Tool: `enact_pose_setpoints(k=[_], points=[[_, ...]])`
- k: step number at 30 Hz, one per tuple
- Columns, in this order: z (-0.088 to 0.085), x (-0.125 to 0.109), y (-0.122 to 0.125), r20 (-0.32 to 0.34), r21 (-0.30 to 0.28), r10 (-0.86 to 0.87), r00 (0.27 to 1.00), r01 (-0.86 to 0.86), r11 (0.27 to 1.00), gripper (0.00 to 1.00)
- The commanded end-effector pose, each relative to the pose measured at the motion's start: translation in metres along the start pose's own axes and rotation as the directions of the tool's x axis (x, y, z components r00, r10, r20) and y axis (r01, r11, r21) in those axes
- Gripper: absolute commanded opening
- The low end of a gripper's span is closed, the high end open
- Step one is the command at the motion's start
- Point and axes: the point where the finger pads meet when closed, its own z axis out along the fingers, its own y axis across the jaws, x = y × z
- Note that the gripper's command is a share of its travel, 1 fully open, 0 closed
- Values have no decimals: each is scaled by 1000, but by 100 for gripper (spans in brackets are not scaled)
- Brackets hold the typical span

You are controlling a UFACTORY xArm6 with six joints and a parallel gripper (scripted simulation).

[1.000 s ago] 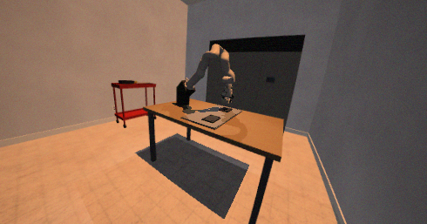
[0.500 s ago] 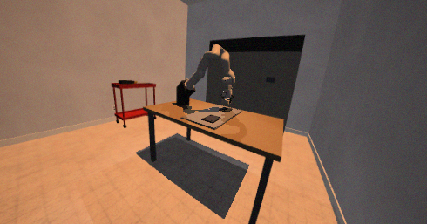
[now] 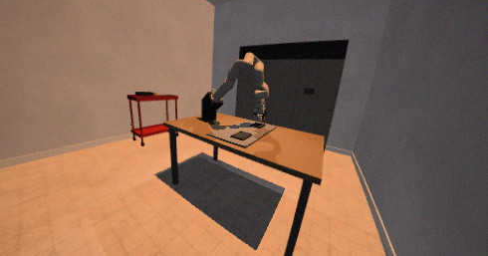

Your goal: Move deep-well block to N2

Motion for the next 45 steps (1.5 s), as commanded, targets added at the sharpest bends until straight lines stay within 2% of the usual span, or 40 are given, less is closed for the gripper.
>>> enact_pose_setpoints(k=[1, 26, 45], points=[[7, -1, -1, 2, 2, 1, 1000, -1, 1000, 0], [46, -1, -1, 2, 2, 0, 1000, 0, 1000, 0], [46, -1, -1, 2, 2, 0, 1000, 0, 1000, 0]])
